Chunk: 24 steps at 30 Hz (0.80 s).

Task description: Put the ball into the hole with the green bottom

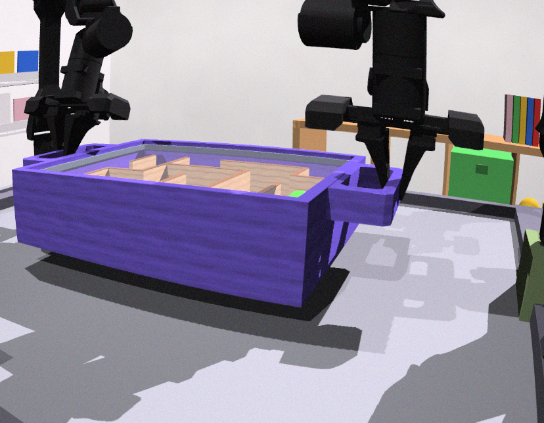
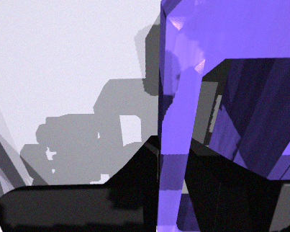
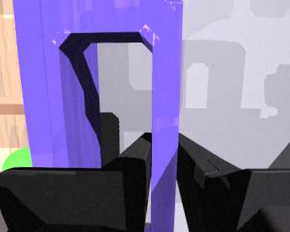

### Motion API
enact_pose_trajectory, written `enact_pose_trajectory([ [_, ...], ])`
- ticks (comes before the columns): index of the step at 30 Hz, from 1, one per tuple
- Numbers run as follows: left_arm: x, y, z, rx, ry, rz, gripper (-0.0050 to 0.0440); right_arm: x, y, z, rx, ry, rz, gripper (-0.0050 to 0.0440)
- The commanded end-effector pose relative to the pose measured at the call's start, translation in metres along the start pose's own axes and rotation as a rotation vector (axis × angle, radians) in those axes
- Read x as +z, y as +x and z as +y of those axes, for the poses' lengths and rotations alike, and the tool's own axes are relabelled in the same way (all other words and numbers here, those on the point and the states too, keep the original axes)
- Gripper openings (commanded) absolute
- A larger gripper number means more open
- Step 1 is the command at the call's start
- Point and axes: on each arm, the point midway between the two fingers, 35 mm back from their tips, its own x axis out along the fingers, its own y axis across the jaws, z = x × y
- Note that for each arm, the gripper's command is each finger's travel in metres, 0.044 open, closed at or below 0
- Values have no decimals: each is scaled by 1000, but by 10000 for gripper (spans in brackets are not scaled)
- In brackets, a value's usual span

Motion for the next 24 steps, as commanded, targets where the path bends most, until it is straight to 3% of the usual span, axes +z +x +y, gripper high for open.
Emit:
enact_pose_trajectory([
  [1,-15,-17,0,-14,16,25,-50,3,-7,4,45,8,-39,-50],
  [8,-8,1,7,-77,32,3,-50,5,-25,13,-21,-1,-57,-50],
  [13,-5,5,9,-90,47,37,-50,6,-28,15,-42,-7,-13,-50],
  [15,-11,-10,1,-57,31,32,-50,3,-14,4,-4,0,-31,-50],
  [23,-17,-18,-1,8,9,-1,-50,0,-2,1,54,10,-60,-50],
  [24,-13,-11,4,-32,20,9,-50,3,-16,9,33,7,-56,-50],
])
